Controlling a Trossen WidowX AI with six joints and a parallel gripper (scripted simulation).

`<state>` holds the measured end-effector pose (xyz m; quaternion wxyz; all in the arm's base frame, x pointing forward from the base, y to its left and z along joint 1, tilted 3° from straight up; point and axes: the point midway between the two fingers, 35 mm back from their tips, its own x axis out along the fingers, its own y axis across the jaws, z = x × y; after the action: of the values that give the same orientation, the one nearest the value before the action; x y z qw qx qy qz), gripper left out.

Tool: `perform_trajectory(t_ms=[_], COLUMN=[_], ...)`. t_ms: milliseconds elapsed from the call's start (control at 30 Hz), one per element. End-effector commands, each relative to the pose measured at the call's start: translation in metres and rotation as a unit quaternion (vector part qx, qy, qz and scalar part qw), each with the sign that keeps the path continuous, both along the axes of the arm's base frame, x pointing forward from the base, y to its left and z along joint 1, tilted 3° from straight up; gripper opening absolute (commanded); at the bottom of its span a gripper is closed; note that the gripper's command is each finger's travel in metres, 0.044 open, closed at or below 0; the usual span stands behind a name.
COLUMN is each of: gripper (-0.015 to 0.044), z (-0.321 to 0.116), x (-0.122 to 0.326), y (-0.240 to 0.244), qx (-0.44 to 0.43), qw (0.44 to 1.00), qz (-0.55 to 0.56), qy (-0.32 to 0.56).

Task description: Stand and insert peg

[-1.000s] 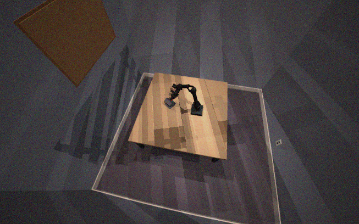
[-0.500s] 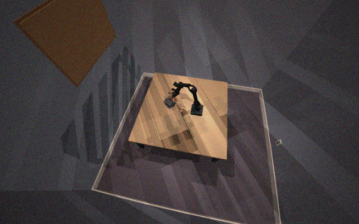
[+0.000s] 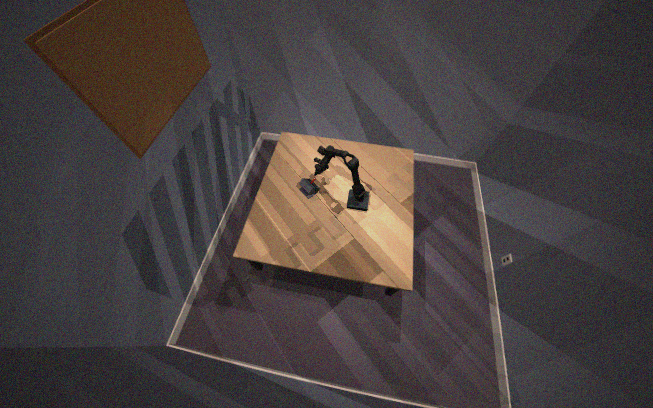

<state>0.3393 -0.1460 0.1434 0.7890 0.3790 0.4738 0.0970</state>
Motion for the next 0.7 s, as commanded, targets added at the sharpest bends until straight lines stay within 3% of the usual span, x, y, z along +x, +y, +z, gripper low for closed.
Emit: perform_trajectory(t_ms=[0,667], gripper=[0.044,0.044], z=[0.007,0.024], x=[-0.003,-0.023], y=[-0.004,-0.021], qx=[-0.002,-0.001], qw=[1.0,1.0], qz=[0.001,0.0], qy=[-0.004,-0.004])
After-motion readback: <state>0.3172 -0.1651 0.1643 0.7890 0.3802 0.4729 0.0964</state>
